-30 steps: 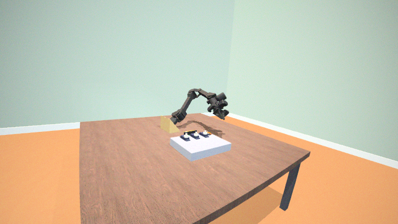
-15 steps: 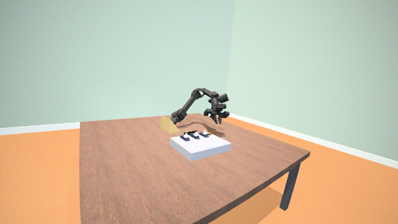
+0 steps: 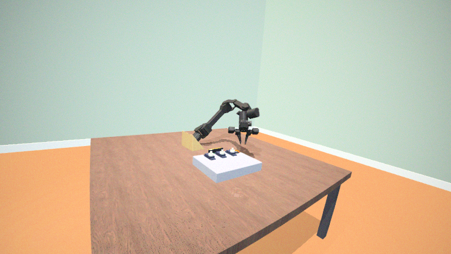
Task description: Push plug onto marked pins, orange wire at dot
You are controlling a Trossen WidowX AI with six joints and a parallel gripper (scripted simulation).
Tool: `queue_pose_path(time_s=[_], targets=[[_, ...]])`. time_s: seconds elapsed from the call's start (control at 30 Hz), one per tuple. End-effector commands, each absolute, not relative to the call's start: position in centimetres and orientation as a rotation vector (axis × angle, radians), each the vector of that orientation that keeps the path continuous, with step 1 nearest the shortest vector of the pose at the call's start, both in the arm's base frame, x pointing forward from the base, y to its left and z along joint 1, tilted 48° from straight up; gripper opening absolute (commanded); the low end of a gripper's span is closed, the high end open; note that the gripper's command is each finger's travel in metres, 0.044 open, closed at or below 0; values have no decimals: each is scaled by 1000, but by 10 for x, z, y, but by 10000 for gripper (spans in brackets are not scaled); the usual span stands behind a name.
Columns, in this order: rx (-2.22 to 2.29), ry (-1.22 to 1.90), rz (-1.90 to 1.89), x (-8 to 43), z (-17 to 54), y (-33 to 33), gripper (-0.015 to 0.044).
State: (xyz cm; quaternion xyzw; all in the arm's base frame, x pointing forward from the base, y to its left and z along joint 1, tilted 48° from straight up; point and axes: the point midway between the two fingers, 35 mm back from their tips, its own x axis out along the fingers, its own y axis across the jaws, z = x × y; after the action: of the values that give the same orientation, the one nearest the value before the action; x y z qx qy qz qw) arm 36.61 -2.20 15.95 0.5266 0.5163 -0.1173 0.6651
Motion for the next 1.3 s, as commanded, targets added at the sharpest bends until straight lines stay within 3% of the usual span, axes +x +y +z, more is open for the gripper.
queue_pose_path(time_s=[0.0, 0.93, 1.27], targets=[[1284, 1238, -316, 365, 152, -22, 115], [1964, 1670, -839, 354, 128, -33, 115], [1980, 1679, -854, 355, 122, -27, 115]])
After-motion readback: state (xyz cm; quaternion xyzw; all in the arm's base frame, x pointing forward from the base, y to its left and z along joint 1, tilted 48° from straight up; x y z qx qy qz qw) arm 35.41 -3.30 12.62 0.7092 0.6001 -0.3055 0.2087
